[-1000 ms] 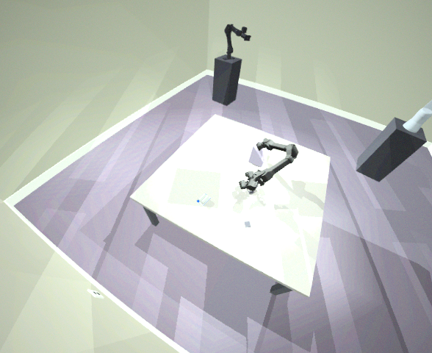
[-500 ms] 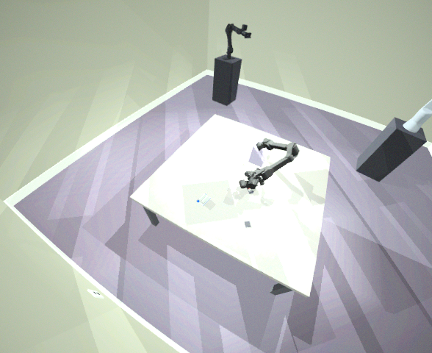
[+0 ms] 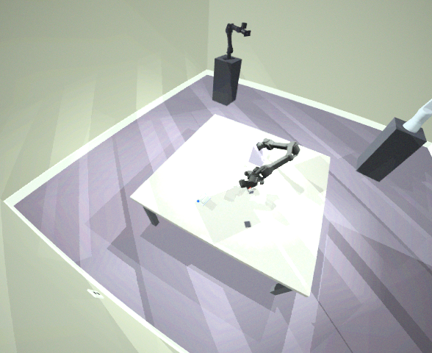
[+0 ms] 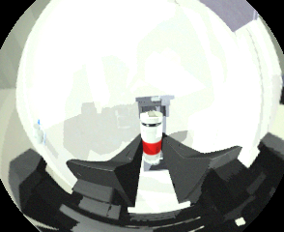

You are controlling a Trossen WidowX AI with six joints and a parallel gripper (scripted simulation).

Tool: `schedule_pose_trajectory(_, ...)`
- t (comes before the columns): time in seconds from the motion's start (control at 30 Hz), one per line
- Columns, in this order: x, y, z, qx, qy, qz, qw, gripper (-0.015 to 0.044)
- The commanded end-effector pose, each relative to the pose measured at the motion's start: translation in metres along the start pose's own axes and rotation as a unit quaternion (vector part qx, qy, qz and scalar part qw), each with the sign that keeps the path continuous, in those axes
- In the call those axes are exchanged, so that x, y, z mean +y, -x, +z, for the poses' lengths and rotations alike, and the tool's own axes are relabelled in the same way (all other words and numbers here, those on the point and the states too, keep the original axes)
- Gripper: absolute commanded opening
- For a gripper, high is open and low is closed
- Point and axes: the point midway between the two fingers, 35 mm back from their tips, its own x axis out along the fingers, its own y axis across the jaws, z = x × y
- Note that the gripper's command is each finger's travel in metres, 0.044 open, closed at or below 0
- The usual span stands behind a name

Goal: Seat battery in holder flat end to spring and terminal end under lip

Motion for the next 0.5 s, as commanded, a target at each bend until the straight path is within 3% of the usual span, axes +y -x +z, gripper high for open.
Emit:
schedule_pose_trajectory(0.0, -0.002, -0.0025, -0.0021, 0.012, 0.005, -0.003, 1.0, 0.0077)
schedule_pose_trajectory(0.47, -0.0031, -0.0029, 0.0005, 0.046, 0.006, 0.001, 0.999, 0.0077)
